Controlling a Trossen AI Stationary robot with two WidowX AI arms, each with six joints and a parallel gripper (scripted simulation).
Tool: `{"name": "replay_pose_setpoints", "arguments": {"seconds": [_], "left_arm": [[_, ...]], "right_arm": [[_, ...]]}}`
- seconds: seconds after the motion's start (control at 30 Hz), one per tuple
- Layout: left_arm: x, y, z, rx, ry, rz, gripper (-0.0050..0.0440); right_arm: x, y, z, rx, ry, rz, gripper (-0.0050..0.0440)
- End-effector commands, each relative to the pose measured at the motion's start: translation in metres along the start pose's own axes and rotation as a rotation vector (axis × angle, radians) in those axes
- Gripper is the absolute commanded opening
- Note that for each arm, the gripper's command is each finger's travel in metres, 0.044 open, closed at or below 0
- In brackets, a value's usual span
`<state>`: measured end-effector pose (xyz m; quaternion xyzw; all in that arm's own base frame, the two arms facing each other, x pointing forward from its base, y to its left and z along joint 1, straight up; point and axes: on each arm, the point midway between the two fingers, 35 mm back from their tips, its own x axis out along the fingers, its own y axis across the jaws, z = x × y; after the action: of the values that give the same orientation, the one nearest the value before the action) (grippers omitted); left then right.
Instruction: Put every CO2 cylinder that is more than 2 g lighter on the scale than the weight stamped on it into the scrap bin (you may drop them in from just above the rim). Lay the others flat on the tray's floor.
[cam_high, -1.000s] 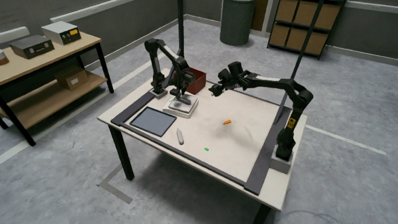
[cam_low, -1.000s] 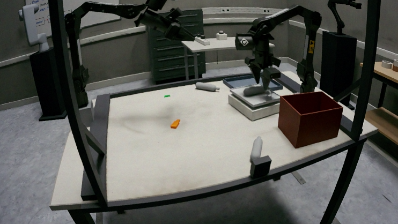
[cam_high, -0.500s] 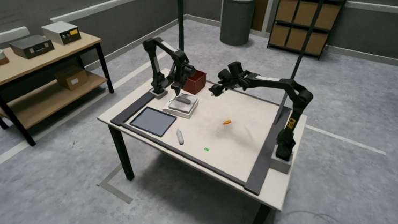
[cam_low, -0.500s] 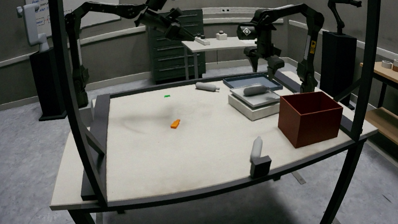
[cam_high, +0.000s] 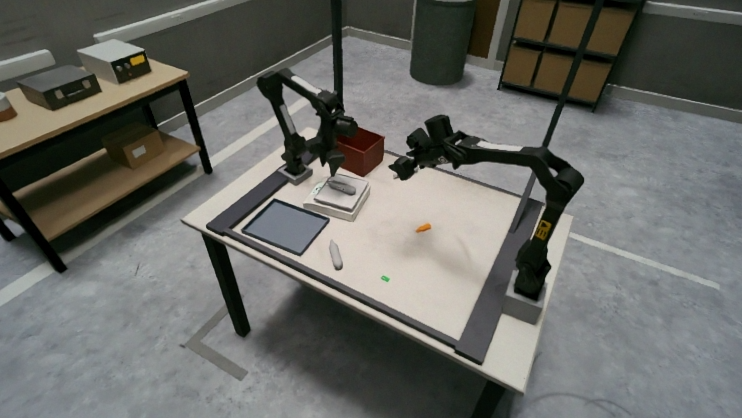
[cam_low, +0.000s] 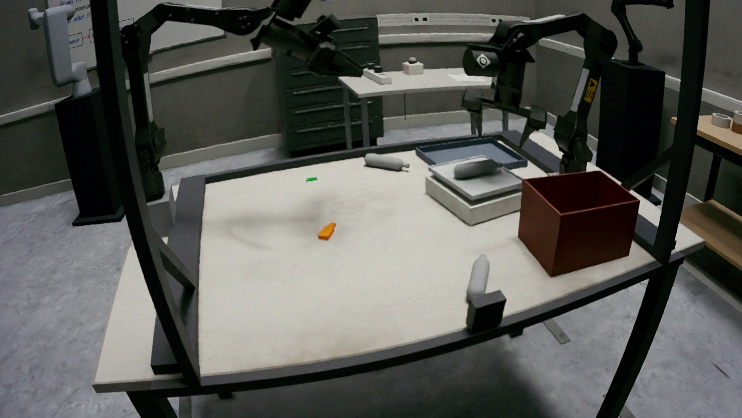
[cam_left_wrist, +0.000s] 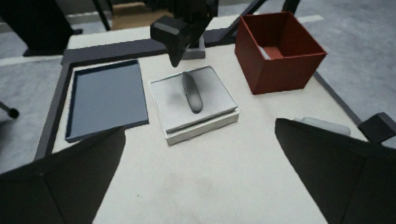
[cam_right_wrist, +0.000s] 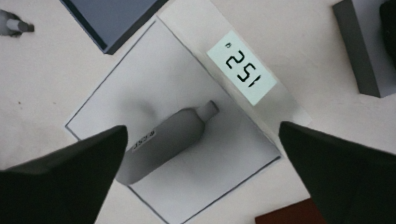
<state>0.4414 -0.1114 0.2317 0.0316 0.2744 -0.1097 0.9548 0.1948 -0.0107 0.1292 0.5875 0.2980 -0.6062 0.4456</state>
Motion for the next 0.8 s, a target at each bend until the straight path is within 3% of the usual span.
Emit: {"name": "replay_pose_setpoints", "arguments": {"seconds": [0.0,0.77], "left_arm": [[-0.007,0.0,0.011,-0.002,-0.031,0.002,0.044],[-0.007,0.0,0.011,-0.002,-0.031,0.002,0.044]], "right_arm": [[-0.004,-0.004,0.005,-0.179,0.016,0.056,0.044],[0.002,-0.038,0.037,-1.193,0.011,0.238,0.044]]}}
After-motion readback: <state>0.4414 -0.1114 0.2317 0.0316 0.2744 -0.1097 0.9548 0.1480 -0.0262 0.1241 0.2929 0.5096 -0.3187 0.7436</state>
